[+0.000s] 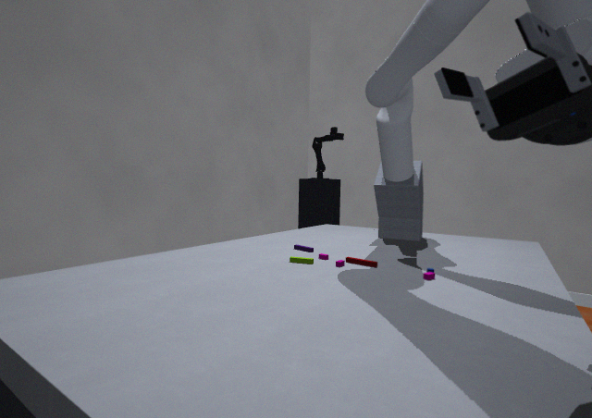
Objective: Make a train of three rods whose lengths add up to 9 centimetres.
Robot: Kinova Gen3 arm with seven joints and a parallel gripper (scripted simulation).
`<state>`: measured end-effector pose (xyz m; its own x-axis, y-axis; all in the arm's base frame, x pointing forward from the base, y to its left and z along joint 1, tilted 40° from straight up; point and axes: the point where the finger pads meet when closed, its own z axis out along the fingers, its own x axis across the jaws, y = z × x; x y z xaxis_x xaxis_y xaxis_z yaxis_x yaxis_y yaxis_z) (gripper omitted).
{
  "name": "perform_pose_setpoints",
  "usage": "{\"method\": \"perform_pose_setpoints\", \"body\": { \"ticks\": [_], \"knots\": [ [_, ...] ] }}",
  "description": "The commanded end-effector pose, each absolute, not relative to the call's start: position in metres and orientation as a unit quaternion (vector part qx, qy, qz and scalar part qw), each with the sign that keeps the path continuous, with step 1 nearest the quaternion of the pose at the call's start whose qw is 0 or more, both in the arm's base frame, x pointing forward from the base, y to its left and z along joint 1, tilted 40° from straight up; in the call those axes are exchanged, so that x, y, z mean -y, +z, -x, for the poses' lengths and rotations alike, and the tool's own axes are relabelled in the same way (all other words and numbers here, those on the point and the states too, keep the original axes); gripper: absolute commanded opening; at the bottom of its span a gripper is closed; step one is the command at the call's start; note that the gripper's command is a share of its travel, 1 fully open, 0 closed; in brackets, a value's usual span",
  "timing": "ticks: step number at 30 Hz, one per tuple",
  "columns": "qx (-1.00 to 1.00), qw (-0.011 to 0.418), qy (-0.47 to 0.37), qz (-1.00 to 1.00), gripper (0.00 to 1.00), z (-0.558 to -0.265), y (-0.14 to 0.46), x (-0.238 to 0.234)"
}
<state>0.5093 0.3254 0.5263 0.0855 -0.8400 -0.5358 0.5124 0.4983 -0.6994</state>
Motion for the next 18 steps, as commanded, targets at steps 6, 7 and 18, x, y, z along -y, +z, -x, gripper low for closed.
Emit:
{"method": "perform_pose_setpoints", "body": {
  "ticks": [6, 7, 18],
  "knots": [
    [-0.485, 0.717, -0.471, 0.168, 1.0, -0.509, 0.527, -0.325],
    [-0.485, 0.717, -0.471, 0.168, 1.0, -0.509, 0.527, -0.325],
    [-0.497, 0.708, -0.475, 0.16, 1.0, -0.515, 0.522, -0.312]
  ]
}}
